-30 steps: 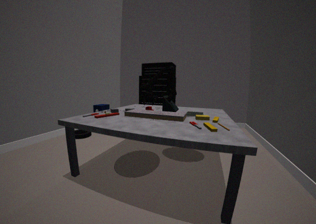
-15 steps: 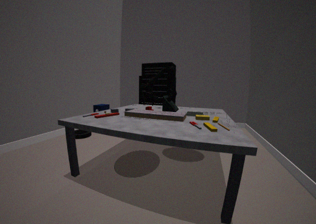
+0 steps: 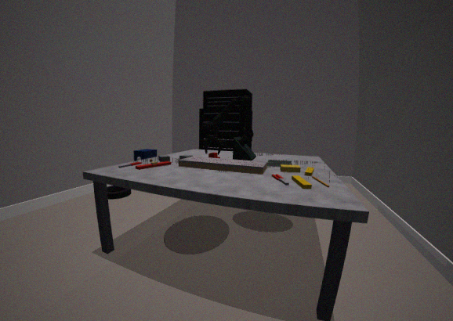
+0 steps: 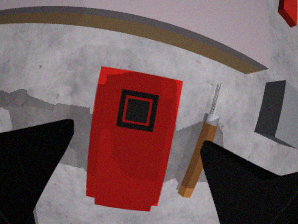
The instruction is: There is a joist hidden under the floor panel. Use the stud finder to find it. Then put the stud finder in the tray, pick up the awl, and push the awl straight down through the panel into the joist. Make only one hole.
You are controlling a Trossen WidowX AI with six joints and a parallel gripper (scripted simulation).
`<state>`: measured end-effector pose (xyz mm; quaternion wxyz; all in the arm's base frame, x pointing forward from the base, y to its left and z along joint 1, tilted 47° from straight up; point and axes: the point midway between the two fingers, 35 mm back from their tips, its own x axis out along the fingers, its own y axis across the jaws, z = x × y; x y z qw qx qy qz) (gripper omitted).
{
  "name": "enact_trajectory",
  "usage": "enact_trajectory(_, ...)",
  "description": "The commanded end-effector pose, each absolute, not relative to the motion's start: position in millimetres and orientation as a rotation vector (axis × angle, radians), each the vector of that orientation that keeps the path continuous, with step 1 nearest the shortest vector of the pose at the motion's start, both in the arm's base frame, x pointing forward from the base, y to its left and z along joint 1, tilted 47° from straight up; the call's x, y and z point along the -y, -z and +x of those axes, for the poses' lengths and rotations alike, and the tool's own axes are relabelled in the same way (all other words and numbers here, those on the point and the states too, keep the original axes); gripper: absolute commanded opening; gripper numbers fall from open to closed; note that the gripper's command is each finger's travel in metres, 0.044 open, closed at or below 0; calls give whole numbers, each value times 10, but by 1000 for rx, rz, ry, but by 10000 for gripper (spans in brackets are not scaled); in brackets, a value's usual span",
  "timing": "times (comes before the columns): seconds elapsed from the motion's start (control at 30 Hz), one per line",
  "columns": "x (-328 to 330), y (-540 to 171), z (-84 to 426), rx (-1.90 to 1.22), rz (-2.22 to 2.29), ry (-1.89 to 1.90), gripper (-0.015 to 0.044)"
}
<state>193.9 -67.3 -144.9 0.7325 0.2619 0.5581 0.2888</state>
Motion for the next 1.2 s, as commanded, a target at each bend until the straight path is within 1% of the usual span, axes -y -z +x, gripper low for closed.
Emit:
enact_trajectory(0.0,582,1501,1905,-1234,594,-643,440)
enact_trajectory(0.4,460,1603,1884,-1233,595,-644,440)
enact_trajectory(0.53,460,1603,1884,-1233,595,-644,335)
enact_trajectory(1.17,460,1603,1884,-1233,595,-644,208)
